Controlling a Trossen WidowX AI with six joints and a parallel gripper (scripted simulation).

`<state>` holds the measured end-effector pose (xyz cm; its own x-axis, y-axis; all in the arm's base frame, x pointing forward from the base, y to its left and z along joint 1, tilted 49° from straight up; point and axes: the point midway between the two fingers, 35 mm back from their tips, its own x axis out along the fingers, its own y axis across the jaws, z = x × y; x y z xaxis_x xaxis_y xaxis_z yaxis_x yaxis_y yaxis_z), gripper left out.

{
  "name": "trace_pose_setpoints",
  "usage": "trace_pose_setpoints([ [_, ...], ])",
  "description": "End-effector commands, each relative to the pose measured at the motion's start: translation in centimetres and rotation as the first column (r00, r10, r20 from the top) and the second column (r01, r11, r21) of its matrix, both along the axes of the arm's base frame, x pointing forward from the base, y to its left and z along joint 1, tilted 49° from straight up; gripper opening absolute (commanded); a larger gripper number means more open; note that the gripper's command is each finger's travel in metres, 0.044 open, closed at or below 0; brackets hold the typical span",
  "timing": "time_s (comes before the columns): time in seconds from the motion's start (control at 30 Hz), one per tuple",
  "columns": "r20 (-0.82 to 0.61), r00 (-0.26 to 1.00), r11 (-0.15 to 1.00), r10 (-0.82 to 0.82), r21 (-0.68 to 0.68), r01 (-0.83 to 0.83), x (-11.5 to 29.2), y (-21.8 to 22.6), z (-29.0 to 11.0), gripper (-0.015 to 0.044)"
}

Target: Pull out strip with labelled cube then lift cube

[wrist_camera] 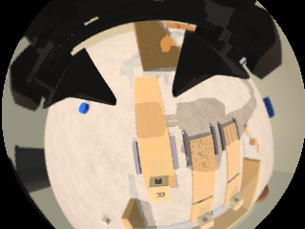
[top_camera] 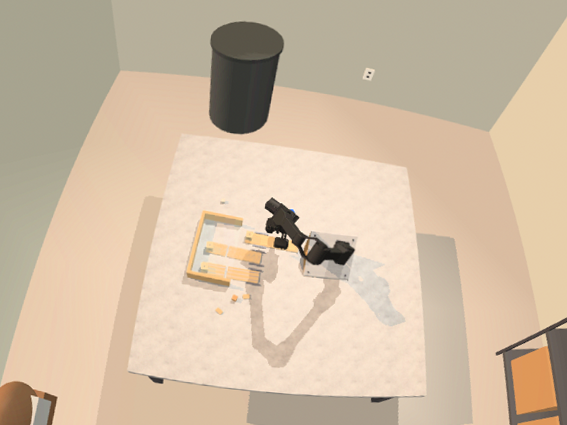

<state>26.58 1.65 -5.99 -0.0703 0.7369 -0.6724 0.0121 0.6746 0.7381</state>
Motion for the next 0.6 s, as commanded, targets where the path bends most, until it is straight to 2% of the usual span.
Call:
trace_pose_setpoints([
  [0.0,0.000,1.000,1.000,-0.005,0.004,0.005,1.5,0.0,0.1,0.0440],
  [0.57,0.004,1.000,1.000,-0.005,0.004,0.005,8.2,-0.2,0.4,0.0440],
])
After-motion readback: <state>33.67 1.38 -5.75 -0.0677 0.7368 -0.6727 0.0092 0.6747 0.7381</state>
